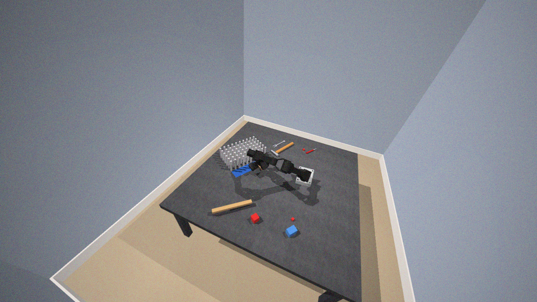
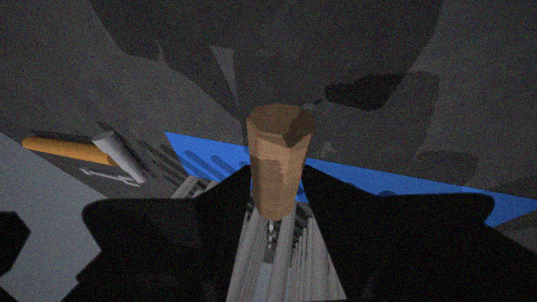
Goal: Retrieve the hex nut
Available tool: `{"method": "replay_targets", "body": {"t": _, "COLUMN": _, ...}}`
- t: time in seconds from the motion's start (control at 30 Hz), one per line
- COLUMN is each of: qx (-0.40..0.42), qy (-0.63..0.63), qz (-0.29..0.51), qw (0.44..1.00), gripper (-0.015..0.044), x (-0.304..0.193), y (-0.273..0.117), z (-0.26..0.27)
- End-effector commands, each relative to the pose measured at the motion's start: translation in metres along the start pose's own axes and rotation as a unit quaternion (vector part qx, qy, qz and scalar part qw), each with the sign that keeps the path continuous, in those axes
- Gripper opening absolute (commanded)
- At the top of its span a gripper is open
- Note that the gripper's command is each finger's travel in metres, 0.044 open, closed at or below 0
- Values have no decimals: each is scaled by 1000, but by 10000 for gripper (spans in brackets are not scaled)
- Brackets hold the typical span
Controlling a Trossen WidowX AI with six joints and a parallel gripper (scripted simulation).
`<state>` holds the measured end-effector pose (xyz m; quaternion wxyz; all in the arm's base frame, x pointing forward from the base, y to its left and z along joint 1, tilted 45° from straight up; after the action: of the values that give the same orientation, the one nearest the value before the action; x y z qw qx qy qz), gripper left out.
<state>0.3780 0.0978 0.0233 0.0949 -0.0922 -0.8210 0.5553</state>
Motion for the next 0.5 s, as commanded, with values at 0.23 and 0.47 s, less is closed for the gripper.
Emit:
{"method": "replay_targets", "body": {"t": 0.23, "qx": -2, "qy": -1, "qz": 3, "qw": 1000, "gripper": 0, "x": -9, "y": 1, "z": 1}}
{"method": "replay_targets", "body": {"t": 0.47, "qx": -2, "qy": -1, "qz": 3, "qw": 1000, "gripper": 0, "x": -13, "y": 3, "z": 2}}
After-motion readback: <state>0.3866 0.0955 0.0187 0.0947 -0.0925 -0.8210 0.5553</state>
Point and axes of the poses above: the point midway between the two fingers, 35 mm back from their tips, its own y axis out along the fingers, its own z axis across the jaws, x = y × z, the point moved 3 cm from there along -y, back along the fingers, and after that the axes turned 5 degrees about -y, right-handed, at the moved point
